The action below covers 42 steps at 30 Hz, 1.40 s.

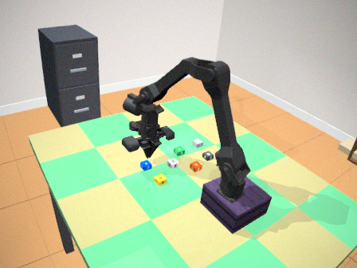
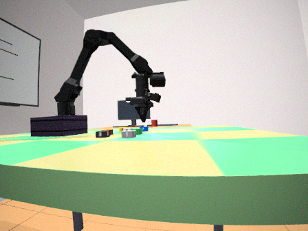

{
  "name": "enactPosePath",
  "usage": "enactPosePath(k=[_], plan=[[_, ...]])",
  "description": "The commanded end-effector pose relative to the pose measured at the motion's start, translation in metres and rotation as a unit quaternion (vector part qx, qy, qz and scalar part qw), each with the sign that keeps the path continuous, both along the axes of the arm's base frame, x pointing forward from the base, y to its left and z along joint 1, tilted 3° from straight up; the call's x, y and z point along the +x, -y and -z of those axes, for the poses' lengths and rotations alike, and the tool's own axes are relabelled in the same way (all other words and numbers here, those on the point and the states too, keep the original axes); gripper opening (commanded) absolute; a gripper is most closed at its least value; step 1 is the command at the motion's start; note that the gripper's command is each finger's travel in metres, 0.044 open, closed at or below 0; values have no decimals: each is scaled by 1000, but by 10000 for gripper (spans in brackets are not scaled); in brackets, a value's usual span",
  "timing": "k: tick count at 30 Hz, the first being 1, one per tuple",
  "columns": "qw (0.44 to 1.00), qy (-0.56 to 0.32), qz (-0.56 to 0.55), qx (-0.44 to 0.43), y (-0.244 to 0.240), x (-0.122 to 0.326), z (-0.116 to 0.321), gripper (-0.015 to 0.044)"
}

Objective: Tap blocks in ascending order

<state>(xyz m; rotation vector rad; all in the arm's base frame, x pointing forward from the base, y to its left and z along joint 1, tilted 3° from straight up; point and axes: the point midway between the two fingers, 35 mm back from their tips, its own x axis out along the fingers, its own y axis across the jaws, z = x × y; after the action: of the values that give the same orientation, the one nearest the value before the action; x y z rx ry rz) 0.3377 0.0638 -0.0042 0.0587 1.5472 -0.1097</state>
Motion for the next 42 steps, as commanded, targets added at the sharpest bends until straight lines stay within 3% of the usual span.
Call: enactPosePath(k=[1, 17, 20, 26, 31, 37, 42], plan=[[1000, -4, 2, -1, 1, -2, 9, 20], [1000, -4, 2, -1, 1, -2, 25, 20], [1000, -3, 2, -1, 0, -2, -1, 20], [1000, -4, 2, -1, 0, -2, -8, 20], [1000, -3, 2, -1, -3, -3, -82, 20], [1000, -4, 2, 0, -3, -5, -86, 20], [1000, -6, 2, 0, -14, -58, -88, 20]])
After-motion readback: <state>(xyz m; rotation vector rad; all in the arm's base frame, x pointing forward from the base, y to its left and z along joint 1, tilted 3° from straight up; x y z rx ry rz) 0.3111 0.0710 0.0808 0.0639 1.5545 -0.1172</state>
